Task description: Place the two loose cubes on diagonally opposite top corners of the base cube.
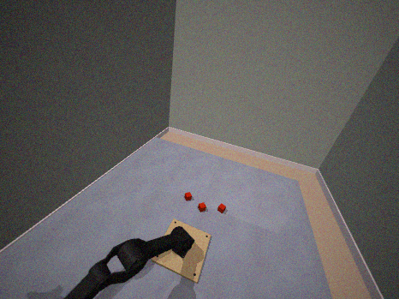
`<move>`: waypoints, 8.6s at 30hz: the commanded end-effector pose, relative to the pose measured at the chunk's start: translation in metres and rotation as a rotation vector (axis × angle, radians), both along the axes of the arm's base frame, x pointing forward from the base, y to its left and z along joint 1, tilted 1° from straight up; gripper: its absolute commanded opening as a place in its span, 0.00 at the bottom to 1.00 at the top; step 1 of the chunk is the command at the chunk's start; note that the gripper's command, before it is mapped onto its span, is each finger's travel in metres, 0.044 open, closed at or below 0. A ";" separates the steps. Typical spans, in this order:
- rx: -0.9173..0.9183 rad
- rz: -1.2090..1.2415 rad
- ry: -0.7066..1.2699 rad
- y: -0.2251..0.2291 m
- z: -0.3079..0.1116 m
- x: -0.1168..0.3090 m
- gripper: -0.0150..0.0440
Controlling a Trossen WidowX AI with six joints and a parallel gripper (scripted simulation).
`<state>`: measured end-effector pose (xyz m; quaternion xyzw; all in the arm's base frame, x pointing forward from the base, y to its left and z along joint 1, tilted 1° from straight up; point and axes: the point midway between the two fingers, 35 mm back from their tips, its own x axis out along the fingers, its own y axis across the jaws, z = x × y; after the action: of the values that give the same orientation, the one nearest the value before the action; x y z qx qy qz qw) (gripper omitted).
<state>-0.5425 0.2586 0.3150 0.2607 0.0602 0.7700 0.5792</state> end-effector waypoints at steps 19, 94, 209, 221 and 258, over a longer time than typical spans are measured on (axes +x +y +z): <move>-0.050 -0.384 -0.571 0.222 -0.004 0.148 0.70; -1.885 -0.210 -1.064 -0.122 -0.154 0.967 0.70; -1.889 0.026 -0.472 -0.328 -0.161 0.856 0.43; -1.875 0.058 -0.515 -0.290 -0.171 0.859 0.43; -1.828 0.158 -0.648 -0.177 -0.202 0.837 0.43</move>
<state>0.2968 0.0746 0.1145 -0.5187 0.4927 0.4958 0.4924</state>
